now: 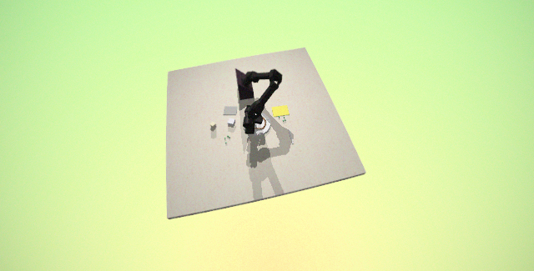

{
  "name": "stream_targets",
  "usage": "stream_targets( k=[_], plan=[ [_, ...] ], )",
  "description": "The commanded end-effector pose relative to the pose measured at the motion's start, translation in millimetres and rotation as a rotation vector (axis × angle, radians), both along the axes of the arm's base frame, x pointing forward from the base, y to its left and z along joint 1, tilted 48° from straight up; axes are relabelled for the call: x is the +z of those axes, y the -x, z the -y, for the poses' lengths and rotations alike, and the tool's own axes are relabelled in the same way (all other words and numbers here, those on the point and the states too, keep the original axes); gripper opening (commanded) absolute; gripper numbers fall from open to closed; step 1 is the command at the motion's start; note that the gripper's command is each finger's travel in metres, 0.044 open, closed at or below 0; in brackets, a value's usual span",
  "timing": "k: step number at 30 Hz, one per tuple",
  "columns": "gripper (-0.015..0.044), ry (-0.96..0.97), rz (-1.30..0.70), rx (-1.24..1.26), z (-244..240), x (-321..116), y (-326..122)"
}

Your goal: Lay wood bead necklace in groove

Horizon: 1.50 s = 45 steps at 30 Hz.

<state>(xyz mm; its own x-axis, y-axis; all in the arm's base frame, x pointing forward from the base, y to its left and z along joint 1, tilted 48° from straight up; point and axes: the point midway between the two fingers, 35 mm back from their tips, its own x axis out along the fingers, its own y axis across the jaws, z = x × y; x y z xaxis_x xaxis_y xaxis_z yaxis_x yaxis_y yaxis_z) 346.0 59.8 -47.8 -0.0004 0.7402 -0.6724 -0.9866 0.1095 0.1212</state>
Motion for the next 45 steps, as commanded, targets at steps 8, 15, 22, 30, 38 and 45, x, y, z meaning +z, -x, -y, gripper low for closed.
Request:
stream_targets(
  k=[8, 15, 22, 30, 38, 45],
  plan=[
    [0.0, -0.001, 0.006, 0.001, -2.4, -3.8, -4.0],
    [0.0131, 0.001, 0.009, 0.006, -1.4, -2.8, -3.9],
    [0.0315, 0.001, 0.009, 0.006, -1.4, -2.8, -3.9],
    [0.044, -0.001, 0.006, 0.001, 1.7, 0.2, -3.3],
    [0.044, -0.001, 0.006, 0.001, 1.7, 0.2, -3.3],
    [0.044, -0.001, 0.006, 0.001, 1.7, 0.2, -3.3]
  ],
)
